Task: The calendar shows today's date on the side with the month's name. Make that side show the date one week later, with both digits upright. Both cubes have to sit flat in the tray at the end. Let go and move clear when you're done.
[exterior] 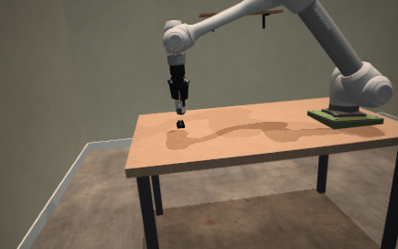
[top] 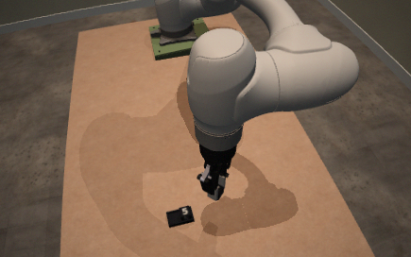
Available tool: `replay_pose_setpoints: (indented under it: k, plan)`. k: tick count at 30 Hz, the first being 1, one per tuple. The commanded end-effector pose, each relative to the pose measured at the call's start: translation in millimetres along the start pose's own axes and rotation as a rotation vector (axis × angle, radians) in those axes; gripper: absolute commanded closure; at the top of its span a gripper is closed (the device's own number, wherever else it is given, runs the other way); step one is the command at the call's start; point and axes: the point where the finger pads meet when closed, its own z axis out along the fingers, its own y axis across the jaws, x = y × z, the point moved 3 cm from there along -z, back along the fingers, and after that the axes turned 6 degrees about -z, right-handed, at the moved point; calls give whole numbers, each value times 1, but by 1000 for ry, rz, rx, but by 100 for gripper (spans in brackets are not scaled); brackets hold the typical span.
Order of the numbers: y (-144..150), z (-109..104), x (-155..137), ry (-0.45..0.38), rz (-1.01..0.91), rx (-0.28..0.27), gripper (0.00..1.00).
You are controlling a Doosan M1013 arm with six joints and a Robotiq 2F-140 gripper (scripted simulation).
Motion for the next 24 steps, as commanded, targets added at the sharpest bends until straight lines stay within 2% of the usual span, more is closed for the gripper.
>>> replay_pose_setpoints:
  k: [1,6,9,17,20,22,24]
  plan:
    - [0,0,0,0,0,0,76]
    - [0,0,0,0,-46,0,76]
    - [0,0,0,0,-224,0,76]
    - [0,-1,1,0,-542,0,76]
    - [0,-1,1,0,-547,0,76]
    - [0,-1,1,0,-704,0,76]
    - [0,-1,2,0,-755,0,76]
